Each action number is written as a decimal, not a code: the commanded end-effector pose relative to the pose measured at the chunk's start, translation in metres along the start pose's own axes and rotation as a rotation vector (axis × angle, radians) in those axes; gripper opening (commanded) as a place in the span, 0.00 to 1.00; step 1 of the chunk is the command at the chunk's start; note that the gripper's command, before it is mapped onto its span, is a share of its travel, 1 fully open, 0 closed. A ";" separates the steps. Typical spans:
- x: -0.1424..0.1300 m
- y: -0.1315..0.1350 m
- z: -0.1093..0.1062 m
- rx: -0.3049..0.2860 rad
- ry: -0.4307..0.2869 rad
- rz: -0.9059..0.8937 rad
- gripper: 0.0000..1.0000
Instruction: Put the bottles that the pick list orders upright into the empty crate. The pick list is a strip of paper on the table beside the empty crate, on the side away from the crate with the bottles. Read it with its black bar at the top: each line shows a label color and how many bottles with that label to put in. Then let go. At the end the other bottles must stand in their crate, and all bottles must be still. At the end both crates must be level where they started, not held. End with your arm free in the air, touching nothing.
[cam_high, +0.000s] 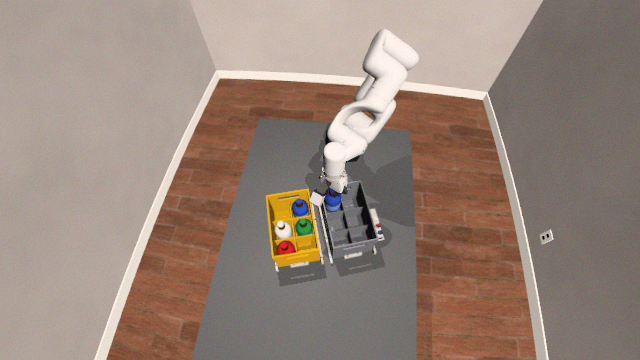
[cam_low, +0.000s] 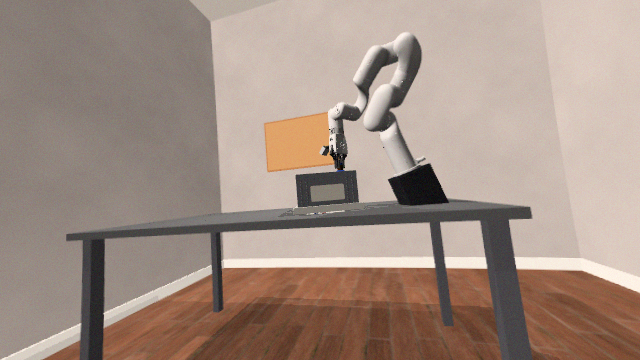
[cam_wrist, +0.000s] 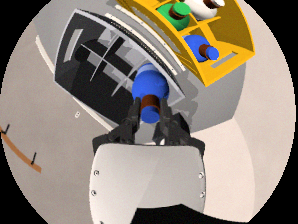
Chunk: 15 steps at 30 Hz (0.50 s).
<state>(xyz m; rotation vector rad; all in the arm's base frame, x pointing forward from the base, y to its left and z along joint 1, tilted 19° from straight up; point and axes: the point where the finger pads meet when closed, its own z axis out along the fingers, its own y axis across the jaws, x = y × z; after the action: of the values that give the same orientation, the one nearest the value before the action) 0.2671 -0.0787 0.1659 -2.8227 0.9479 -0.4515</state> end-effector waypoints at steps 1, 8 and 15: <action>0.001 -0.001 0.003 0.001 0.003 0.000 0.00; 0.001 -0.001 0.010 0.001 0.003 0.000 0.00; 0.001 -0.001 0.015 0.001 0.003 0.000 0.00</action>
<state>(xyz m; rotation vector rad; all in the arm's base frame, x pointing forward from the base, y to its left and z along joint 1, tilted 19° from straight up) 0.2711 -0.0782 0.1529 -2.8228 0.9481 -0.4501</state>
